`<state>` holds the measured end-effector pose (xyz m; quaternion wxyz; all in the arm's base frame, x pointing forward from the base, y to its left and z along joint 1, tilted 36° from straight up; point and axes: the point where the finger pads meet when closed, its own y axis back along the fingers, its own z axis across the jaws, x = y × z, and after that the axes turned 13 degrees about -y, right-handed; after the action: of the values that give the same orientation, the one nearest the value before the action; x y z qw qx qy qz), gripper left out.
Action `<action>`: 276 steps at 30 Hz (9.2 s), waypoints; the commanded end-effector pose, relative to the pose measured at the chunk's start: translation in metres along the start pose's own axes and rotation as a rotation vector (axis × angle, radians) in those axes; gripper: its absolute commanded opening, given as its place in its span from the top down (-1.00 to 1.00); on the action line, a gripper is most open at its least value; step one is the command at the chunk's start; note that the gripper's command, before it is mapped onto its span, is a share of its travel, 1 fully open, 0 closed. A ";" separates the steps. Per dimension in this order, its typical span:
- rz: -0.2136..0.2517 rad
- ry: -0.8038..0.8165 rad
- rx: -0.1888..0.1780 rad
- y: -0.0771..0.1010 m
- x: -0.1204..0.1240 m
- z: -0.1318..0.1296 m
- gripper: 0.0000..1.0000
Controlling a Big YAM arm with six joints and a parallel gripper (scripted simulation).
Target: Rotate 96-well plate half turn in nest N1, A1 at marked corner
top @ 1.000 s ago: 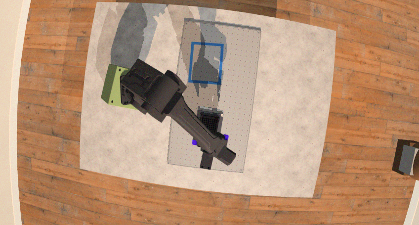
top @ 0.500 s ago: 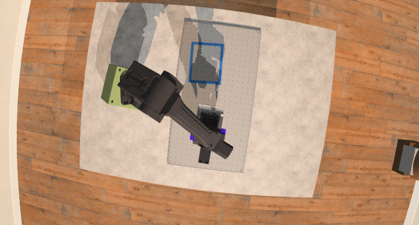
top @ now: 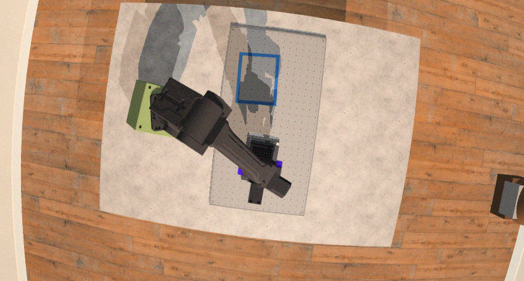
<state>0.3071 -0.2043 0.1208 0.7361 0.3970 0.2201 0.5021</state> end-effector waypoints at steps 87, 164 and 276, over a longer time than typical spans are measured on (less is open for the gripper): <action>-0.005 0.002 -0.017 -0.070 -0.002 0.008 1.00; -0.008 0.005 -0.025 0.013 -0.002 0.012 1.00; 0.014 0.338 -0.016 -0.002 0.291 -0.120 1.00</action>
<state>0.3298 0.0993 0.0633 0.6943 0.3201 0.3274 0.5552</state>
